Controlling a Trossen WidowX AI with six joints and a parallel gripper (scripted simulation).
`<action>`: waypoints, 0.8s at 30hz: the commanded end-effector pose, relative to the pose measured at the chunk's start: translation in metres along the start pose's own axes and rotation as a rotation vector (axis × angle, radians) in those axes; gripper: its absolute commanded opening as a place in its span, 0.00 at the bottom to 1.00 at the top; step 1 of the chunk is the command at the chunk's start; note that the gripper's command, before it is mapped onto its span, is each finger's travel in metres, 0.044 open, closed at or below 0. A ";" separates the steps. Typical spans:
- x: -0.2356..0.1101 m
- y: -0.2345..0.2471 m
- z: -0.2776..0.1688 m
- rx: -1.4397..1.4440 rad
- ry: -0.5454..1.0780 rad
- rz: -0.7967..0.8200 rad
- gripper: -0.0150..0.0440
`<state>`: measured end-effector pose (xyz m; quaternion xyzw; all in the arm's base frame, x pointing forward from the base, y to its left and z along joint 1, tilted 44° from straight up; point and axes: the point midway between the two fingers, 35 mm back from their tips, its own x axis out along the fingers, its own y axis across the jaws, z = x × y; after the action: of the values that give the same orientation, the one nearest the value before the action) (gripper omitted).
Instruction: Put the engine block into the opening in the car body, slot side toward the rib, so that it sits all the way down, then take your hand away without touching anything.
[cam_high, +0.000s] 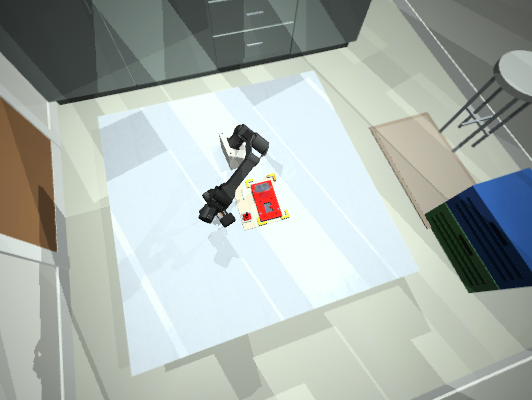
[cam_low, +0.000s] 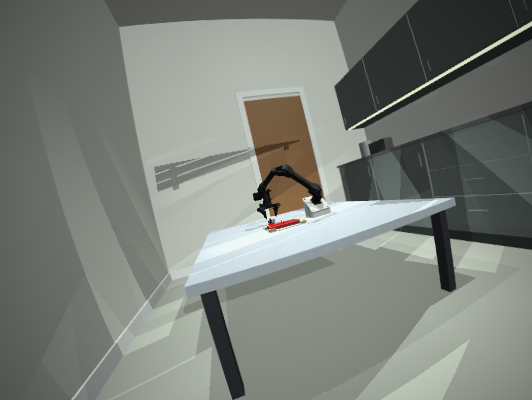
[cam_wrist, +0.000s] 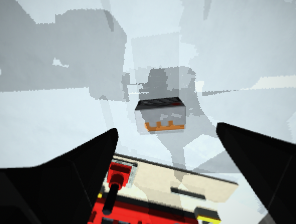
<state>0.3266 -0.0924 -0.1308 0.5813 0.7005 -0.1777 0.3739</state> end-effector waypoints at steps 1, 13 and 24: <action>-0.011 0.003 0.000 -0.012 -0.008 0.000 1.00; -0.007 0.001 0.000 -0.003 -0.003 0.001 1.00; -0.017 0.004 0.001 -0.022 -0.009 -0.001 1.00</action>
<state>0.3272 -0.1009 -0.1212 0.5798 0.7013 -0.1750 0.3760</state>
